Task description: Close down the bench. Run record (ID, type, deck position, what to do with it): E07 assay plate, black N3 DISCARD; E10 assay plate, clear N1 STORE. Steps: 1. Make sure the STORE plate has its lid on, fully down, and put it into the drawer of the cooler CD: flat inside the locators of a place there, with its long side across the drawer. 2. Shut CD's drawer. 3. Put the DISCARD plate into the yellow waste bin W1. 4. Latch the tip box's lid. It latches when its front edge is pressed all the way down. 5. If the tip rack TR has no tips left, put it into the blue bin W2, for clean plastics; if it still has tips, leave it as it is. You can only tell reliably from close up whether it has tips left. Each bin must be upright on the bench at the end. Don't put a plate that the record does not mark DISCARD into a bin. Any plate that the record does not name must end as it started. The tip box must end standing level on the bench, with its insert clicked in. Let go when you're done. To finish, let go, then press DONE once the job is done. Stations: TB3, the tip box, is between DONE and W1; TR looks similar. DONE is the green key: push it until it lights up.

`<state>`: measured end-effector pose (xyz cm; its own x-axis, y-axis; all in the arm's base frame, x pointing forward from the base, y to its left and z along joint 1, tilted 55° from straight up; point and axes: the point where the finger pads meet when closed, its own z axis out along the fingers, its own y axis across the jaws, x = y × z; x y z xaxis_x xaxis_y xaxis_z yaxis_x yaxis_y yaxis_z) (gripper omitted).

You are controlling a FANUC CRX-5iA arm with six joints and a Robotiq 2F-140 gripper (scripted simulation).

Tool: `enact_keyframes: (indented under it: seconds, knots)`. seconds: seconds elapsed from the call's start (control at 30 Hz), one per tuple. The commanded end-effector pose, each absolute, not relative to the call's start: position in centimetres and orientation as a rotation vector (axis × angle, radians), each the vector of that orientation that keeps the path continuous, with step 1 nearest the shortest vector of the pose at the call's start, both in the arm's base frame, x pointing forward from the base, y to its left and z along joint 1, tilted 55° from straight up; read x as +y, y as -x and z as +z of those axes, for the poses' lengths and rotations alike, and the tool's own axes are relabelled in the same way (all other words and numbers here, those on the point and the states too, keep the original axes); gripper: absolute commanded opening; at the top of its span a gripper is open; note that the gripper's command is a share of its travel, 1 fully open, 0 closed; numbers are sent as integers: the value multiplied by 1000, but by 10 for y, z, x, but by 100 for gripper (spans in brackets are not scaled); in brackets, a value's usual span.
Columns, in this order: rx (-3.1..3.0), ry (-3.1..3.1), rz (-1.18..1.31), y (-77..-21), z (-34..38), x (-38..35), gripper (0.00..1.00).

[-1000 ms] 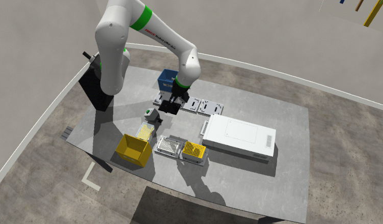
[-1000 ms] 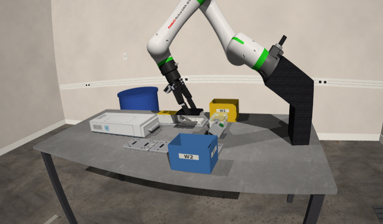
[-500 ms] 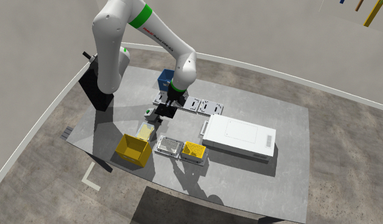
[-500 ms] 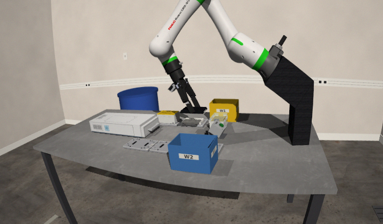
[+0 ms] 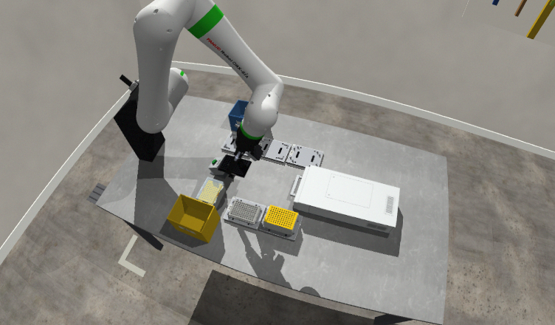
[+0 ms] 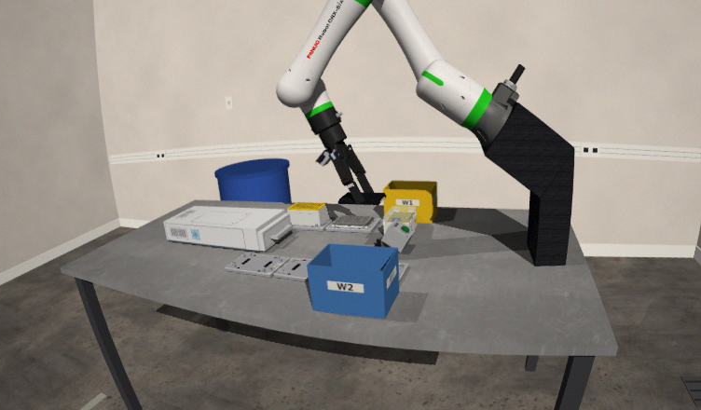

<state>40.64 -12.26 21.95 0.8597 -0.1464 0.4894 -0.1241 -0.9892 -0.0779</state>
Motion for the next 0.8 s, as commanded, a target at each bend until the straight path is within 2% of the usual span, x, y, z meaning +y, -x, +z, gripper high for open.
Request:
enact_keyframes:
  seconds: [0.0,0.77]
  knots:
    - [216,2986,-792,-405,218,-128,10]
    - [216,2986,-792,-388,199,-177,10]
